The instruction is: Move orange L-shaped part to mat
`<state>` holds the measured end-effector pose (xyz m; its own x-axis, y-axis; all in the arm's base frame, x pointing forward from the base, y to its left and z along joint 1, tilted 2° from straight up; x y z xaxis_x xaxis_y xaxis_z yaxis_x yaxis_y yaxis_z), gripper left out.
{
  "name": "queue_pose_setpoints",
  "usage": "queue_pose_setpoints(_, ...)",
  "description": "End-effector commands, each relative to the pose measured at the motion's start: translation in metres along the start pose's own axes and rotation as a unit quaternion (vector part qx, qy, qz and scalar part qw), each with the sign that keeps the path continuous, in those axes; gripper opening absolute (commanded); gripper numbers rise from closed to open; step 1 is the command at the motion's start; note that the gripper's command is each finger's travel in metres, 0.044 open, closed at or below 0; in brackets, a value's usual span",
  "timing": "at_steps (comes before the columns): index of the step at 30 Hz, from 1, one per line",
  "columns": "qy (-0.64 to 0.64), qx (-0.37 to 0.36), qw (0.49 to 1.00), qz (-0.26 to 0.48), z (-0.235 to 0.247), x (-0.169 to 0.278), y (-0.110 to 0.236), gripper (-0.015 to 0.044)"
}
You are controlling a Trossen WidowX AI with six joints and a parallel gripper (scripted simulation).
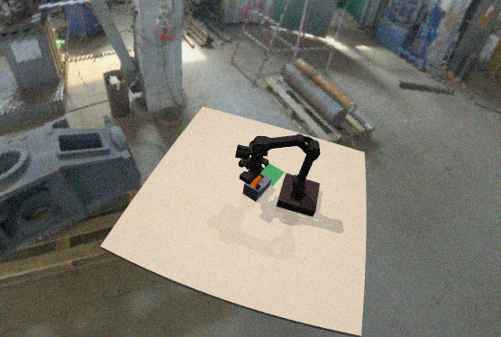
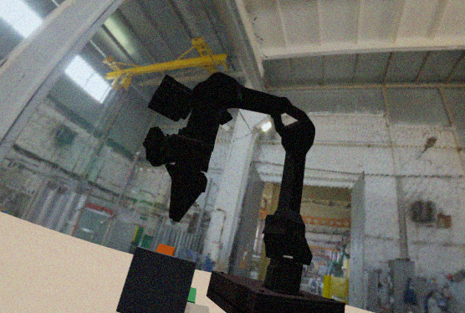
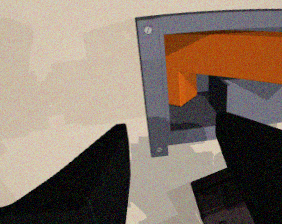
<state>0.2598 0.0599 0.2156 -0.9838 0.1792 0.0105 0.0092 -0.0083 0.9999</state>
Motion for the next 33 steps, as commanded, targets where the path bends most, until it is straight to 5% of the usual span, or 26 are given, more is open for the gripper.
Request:
queue_pose_setpoints(1, 0.002, 0.000, 1.000, -0.001, -0.001, 0.000, 0.005, 0.0180)
queue_pose_setpoints(27, 0.000, 0.001, 1.000, 0.002, -0.001, 0.001, 0.001, 0.0180)
queue_pose_setpoints(31, 0.065, 0.001, 0.998, 0.002, -0.007, -0.001, 0.002, 0.0280)
queue_pose_setpoints(33, 0.135, 0.001, 0.991, 0.002, -0.014, -0.002, 0.002, 0.0280)
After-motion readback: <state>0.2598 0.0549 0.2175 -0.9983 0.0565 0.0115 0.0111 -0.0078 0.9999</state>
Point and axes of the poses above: the point midway between the two fingers, 35 mm back from their tips, its own y axis back along the fingers, its own z axis across the jaws, x = y × z, the point moved 10 cm from there along y, back along the fingers, and after that the axes turned 5 degrees about y, right-handed, at the moved point
